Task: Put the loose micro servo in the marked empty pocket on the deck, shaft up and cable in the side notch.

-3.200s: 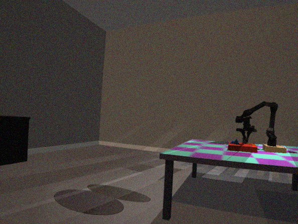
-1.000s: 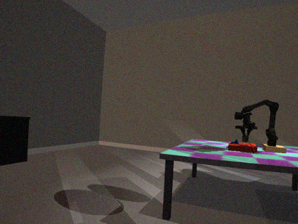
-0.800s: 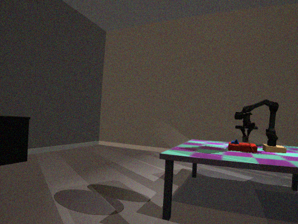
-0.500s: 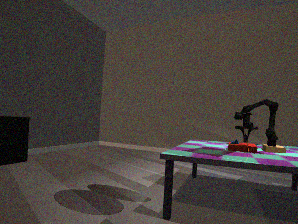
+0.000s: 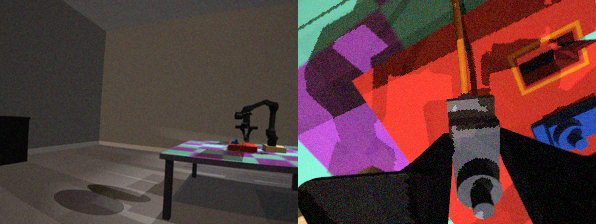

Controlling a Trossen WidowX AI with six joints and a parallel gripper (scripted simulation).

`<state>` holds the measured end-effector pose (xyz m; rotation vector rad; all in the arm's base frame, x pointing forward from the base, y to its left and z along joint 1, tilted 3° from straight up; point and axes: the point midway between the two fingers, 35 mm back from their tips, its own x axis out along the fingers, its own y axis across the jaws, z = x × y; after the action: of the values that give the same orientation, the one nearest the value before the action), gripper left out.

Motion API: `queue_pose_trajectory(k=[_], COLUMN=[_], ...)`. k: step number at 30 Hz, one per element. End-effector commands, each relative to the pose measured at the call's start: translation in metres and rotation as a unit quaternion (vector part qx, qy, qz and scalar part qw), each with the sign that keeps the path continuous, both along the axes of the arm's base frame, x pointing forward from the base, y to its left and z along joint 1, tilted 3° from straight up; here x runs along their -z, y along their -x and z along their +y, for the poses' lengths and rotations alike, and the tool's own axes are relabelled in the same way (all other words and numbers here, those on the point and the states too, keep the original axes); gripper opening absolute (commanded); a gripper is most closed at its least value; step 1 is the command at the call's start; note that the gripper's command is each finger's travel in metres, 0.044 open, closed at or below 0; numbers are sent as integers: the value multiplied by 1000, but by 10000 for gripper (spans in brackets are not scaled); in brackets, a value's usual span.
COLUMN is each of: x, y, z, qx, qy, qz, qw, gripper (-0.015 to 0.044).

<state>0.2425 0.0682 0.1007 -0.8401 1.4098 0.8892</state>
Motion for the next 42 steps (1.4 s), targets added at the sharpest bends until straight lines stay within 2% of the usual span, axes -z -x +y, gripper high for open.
queue_pose_trajectory(k=[1,15,30,42], x=[0,0,0,0], y=[0,0,0,-10], z=[0,0,0,0], qx=[72,307,540,561], qy=[1,8,15,15], qz=[1,5,9,9], qw=[997,952,842,828], gripper=[0,0,0,0])
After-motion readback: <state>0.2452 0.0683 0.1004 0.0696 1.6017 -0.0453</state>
